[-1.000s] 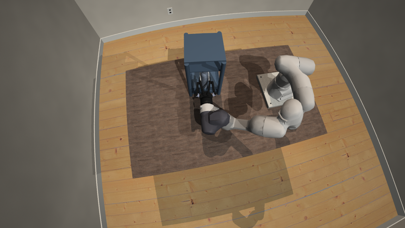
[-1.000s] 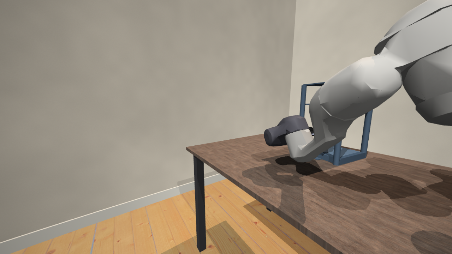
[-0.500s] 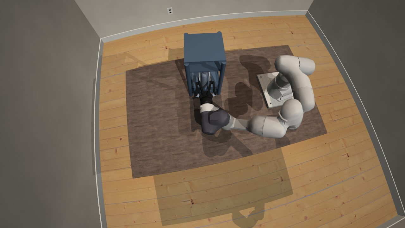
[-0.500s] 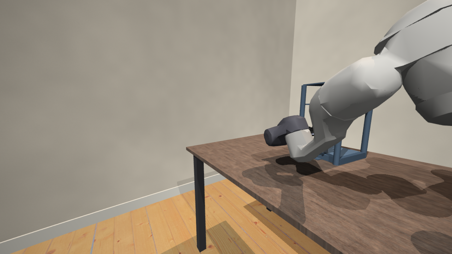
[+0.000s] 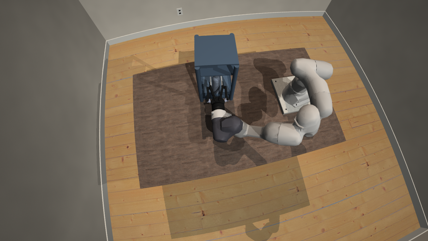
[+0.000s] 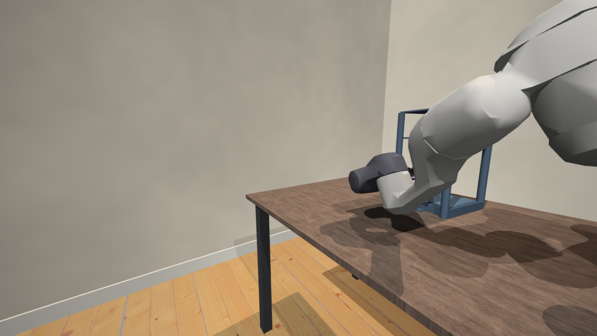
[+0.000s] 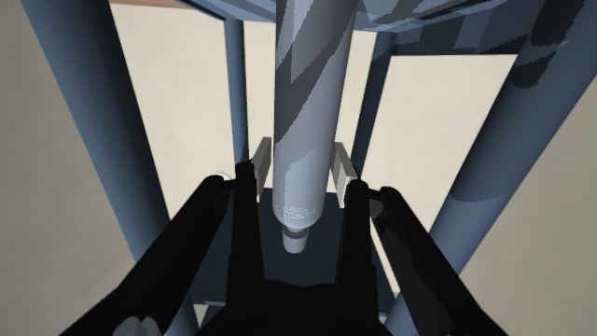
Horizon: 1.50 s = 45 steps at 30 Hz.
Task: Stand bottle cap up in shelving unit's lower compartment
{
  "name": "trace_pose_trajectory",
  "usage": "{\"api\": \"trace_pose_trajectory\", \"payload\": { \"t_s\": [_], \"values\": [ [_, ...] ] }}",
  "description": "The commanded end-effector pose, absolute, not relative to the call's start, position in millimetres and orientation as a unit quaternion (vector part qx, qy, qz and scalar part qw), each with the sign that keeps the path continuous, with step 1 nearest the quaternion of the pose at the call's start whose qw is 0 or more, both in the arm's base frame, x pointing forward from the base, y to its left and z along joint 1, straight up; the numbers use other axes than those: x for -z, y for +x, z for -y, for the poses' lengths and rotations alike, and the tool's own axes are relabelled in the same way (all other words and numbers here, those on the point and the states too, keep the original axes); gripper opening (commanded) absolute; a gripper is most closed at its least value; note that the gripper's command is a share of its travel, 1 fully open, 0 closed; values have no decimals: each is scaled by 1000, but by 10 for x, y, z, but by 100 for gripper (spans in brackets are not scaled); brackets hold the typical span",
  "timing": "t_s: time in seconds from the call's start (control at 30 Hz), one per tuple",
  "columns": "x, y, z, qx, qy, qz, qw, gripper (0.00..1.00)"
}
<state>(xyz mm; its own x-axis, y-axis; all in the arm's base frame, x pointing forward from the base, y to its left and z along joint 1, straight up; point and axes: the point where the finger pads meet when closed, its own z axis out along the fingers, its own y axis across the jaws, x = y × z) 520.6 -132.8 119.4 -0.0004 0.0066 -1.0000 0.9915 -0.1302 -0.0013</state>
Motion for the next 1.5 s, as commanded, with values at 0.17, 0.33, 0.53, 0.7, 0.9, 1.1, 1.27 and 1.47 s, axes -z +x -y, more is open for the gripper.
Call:
{"api": "trace_pose_trajectory", "payload": {
  "t_s": [0.17,0.33,0.53,0.7,0.9,1.1,1.27,1.47],
  "values": [
    [-1206,5216,1322,529,534,-466,467,40],
    [-1206,5217,1310,529,534,-466,467,40],
    [-1206,5220,1287,529,534,-466,467,40],
    [-1206,5223,1265,529,534,-466,467,40],
    [-1206,5228,1230,529,534,-466,467,40],
    [-1206,5234,1181,529,534,-466,467,40],
    [-1206,5239,1143,529,534,-466,467,40],
    [-1207,5246,1094,529,534,-466,467,40]
  ]
}}
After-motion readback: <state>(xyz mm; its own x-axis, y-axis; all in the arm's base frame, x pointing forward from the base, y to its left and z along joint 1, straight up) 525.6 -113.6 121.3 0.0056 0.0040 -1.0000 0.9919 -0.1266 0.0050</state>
